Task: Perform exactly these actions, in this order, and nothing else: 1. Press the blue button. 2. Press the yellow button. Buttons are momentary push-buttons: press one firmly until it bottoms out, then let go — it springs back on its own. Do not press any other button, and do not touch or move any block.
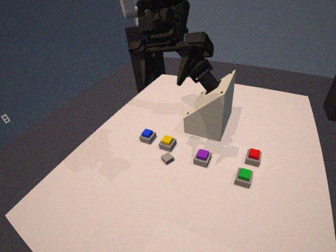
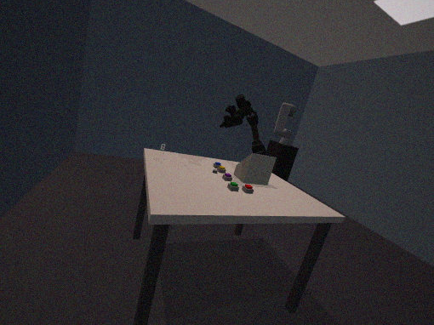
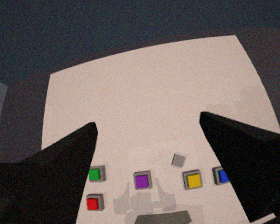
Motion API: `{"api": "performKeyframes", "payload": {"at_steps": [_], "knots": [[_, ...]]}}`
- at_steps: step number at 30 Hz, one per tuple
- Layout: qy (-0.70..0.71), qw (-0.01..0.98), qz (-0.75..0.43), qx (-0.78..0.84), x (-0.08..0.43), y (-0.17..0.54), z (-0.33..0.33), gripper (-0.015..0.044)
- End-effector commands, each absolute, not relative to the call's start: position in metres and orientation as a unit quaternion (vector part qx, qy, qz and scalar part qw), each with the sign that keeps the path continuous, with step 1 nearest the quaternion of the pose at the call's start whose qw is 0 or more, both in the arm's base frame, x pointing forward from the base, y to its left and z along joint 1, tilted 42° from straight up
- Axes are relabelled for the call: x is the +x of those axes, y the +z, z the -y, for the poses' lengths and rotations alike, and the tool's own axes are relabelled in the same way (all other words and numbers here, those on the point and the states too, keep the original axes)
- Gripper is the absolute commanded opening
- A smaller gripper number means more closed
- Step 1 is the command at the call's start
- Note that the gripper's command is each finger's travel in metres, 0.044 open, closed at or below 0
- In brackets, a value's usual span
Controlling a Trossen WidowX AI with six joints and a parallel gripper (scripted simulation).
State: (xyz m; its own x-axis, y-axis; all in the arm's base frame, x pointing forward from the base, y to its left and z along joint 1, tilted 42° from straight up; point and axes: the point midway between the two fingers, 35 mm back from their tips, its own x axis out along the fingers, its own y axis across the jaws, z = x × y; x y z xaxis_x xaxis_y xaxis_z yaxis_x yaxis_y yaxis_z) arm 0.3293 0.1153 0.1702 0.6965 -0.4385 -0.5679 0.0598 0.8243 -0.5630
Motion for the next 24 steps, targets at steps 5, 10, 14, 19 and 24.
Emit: {"api": "performKeyframes", "payload": {"at_steps": [5,10,14,19,24], "knots": [[-0.225,0.780,-0.507,-0.289,0.308,0.156,0.024,0.0400],[-0.255,0.709,-0.599,-0.272,0.267,0.150,0.095,0.0400],[-0.263,0.669,-0.648,-0.253,0.236,0.147,0.127,0.0400],[-0.263,0.663,-0.655,-0.249,0.231,0.146,0.131,0.0400],[-0.263,0.663,-0.656,-0.248,0.232,0.138,0.137,0.0348]]}}
